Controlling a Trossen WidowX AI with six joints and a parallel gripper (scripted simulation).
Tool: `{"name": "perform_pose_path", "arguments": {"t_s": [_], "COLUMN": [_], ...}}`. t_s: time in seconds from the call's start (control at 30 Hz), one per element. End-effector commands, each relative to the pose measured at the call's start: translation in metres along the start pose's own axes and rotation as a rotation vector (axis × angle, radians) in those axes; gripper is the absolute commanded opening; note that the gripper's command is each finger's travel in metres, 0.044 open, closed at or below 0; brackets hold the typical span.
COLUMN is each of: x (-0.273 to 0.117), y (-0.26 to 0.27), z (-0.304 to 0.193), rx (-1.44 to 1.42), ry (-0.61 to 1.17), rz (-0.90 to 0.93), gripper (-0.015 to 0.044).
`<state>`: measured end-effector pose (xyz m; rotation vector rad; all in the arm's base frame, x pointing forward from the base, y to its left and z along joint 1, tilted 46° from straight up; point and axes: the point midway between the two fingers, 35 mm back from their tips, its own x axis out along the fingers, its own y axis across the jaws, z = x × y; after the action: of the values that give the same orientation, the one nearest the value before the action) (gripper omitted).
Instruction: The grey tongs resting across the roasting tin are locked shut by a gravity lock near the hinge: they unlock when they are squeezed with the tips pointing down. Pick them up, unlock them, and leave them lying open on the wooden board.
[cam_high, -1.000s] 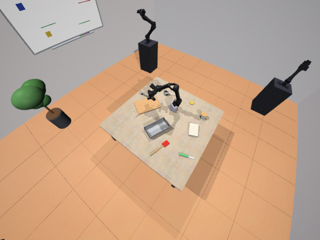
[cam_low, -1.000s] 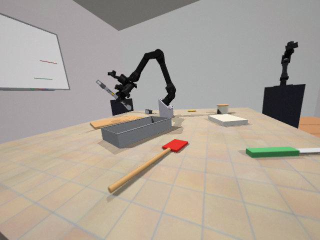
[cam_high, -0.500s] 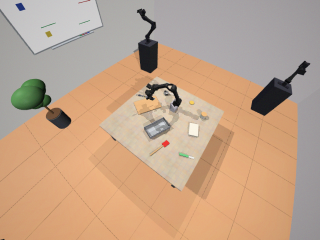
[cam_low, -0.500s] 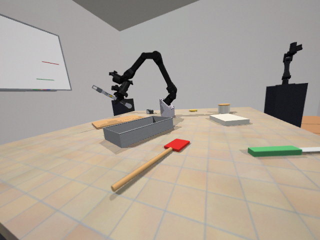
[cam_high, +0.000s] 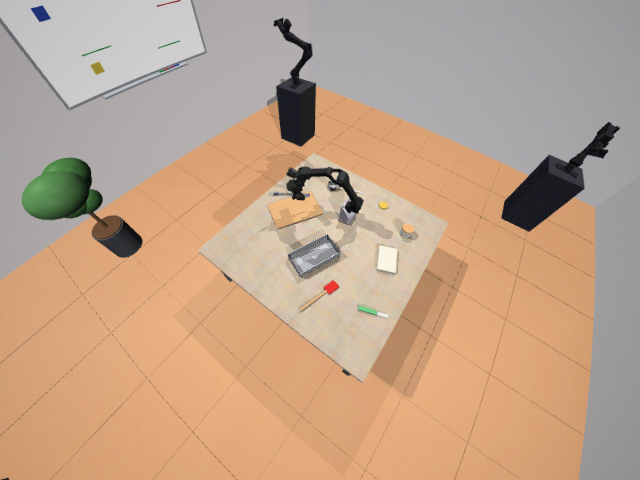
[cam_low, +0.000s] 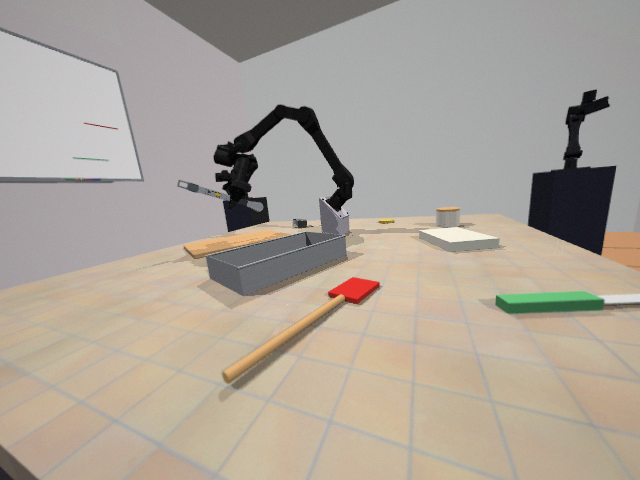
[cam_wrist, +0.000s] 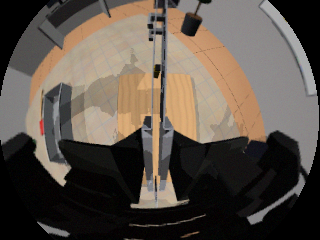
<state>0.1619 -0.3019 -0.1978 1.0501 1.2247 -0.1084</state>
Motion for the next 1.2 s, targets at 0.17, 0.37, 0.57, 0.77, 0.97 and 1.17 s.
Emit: {"name": "perform_pose_path", "arguments": {"t_s": [0.17, 0.37, 0.57, 0.77, 0.97, 1.17], "x": [-0.005, -0.008, -0.013, -0.02, -0.021, -0.021], "y": [0.004, 0.008, 0.014, 0.022, 0.024, 0.024], "z": [0.004, 0.005, 0.004, 0.003, 0.003, 0.003], "rx": [-0.016, -0.024, -0.034, -0.046, -0.05, -0.05], "ry": [0.129, 0.218, 0.307, 0.398, 0.42, 0.42], "rz": [-0.007, -0.006, -0.003, 0.002, 0.003, 0.003], "gripper": [-0.015, -0.015, -0.015, -0.015, -0.015, -0.015]}}
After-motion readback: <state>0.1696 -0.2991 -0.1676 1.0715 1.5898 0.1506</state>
